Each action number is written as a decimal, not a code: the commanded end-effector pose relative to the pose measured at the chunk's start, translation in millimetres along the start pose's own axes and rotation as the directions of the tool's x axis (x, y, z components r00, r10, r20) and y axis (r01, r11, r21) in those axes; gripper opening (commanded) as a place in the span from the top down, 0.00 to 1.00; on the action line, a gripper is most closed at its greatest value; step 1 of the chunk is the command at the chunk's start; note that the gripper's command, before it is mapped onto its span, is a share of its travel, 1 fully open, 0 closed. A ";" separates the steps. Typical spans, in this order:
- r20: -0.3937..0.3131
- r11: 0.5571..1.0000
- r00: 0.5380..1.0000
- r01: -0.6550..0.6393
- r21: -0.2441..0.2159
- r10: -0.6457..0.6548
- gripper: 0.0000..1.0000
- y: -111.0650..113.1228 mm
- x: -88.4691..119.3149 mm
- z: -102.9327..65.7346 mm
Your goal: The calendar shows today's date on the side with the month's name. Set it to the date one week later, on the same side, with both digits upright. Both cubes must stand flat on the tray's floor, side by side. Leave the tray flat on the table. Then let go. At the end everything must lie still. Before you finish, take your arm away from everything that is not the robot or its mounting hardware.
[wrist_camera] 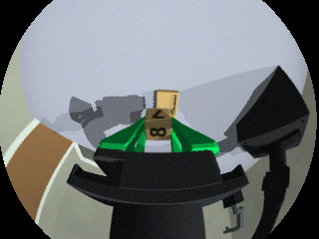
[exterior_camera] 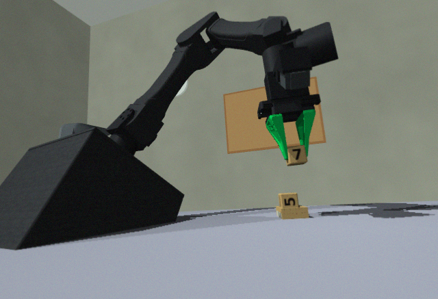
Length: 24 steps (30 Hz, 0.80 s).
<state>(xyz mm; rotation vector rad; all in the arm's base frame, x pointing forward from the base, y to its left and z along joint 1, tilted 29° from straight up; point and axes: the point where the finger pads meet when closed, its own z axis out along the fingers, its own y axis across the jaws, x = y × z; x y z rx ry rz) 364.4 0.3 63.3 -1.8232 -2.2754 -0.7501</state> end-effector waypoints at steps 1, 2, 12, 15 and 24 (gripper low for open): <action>-0.007 1.000 1.000 -0.002 0.014 0.002 0.74 -5.9 4.5 -30.4; -0.007 1.000 1.000 -0.002 0.014 0.002 0.74 -5.8 4.5 -33.3; -0.023 0.999 0.999 -0.021 0.048 0.022 0.74 -15.4 3.6 -26.6; -0.023 0.999 0.999 -0.022 0.048 0.023 0.74 -15.6 3.3 -26.5; -0.028 0.981 0.982 0.187 0.057 -0.186 0.74 -36.4 -33.6 -16.0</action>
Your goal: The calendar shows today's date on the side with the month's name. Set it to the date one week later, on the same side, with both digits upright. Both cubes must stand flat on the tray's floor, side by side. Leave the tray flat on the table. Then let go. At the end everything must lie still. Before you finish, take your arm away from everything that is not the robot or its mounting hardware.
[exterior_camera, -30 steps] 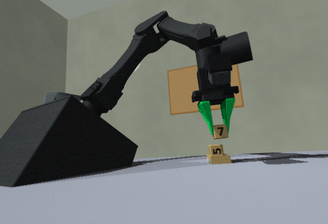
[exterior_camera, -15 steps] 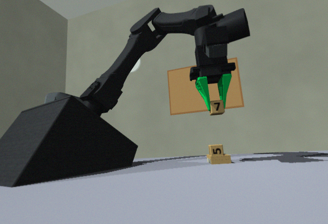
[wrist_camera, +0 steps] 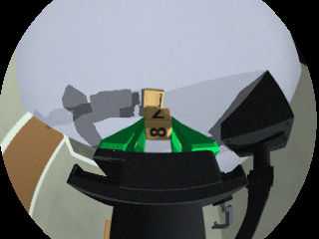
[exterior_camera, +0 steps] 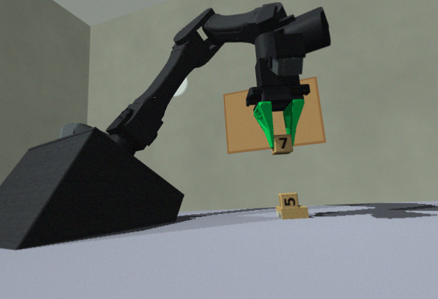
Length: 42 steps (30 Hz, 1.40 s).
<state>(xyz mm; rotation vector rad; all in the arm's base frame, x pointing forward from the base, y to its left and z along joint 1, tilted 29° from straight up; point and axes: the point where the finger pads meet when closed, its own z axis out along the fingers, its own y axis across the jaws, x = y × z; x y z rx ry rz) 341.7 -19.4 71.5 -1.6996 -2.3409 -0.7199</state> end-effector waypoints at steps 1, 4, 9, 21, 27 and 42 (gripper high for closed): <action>0.005 0.987 0.987 0.158 0.013 -0.158 0.74 -21.3 -31.4 5.2; 0.004 0.977 0.977 0.213 0.014 -0.213 0.74 -26.9 -38.8 5.8; 0.008 0.926 0.926 0.378 0.012 -0.378 0.74 -42.3 -60.9 5.7; 0.001 0.780 0.780 0.626 0.009 -0.626 0.74 -76.5 -92.1 9.2; 0.005 0.668 0.668 0.744 0.004 -0.744 0.74 -94.7 -108.3 9.9; 0.024 0.647 0.646 0.763 0.005 -0.763 0.74 -89.6 -105.8 4.3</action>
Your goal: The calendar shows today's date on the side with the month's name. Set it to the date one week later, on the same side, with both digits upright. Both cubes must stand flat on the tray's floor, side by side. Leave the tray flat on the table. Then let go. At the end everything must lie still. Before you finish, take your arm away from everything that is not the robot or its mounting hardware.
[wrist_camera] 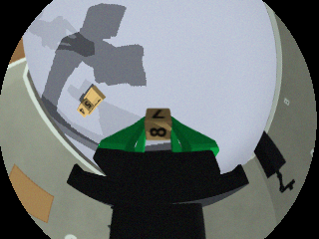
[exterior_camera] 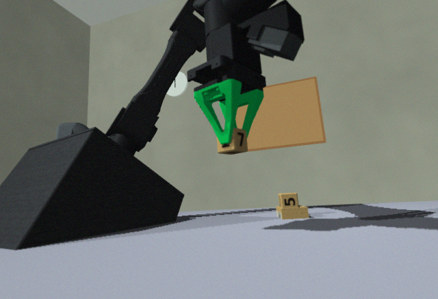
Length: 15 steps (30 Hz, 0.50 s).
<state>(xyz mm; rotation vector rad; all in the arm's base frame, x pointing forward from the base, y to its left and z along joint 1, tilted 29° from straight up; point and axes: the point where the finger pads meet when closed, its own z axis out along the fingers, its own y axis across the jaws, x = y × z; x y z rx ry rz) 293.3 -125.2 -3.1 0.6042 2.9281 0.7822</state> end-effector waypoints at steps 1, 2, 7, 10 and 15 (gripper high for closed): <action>0.023 1.000 1.000 0.018 0.005 -0.018 0.74 -0.6 -2.3 -3.1; 0.015 1.000 1.000 0.016 0.003 -0.016 0.74 -0.5 -0.2 -0.8; -0.013 1.000 1.000 -0.001 -0.006 0.001 0.74 -0.4 3.9 14.9; -0.012 1.000 1.000 -0.001 -0.009 0.001 0.74 -0.1 3.9 23.7; -0.011 1.000 1.000 -0.004 -0.008 0.004 0.74 -1.2 4.0 35.2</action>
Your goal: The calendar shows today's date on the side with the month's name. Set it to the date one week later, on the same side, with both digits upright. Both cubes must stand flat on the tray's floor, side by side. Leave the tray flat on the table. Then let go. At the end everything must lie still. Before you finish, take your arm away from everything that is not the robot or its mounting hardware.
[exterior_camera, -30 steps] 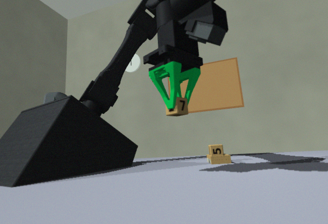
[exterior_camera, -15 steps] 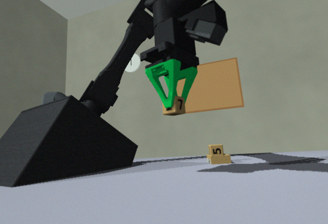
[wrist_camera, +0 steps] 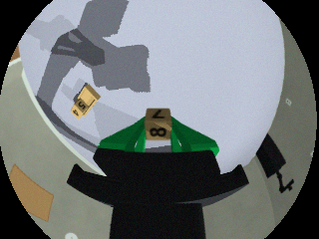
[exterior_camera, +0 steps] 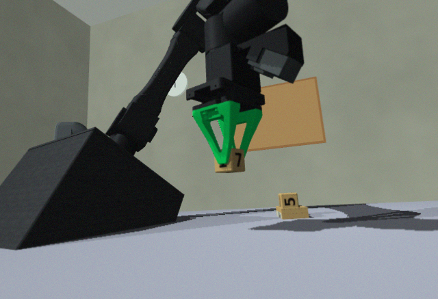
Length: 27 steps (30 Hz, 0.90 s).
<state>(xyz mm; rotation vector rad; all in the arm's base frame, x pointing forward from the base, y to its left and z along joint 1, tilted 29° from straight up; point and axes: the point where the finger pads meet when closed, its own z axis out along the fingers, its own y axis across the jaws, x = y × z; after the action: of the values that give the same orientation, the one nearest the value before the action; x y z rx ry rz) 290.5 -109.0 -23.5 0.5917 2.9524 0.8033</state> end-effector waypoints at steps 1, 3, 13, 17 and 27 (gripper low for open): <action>0.017 1.000 1.000 -0.005 -0.004 0.005 0.74 -2.3 -4.1 15.1; 0.016 1.000 1.000 -0.005 -0.004 0.005 0.74 -2.5 -4.2 24.6; 0.017 1.000 1.000 -0.008 -0.003 0.008 0.74 -4.4 -4.8 66.4; 0.061 1.000 0.998 0.001 0.003 -0.001 0.74 -7.3 -22.4 61.4; 0.039 1.000 0.999 -0.012 -0.002 0.012 0.74 -7.0 -9.8 70.0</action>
<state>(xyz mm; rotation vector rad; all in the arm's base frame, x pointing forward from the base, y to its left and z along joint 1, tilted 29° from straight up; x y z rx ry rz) 306.7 -82.2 -86.0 0.5909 2.9352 0.7802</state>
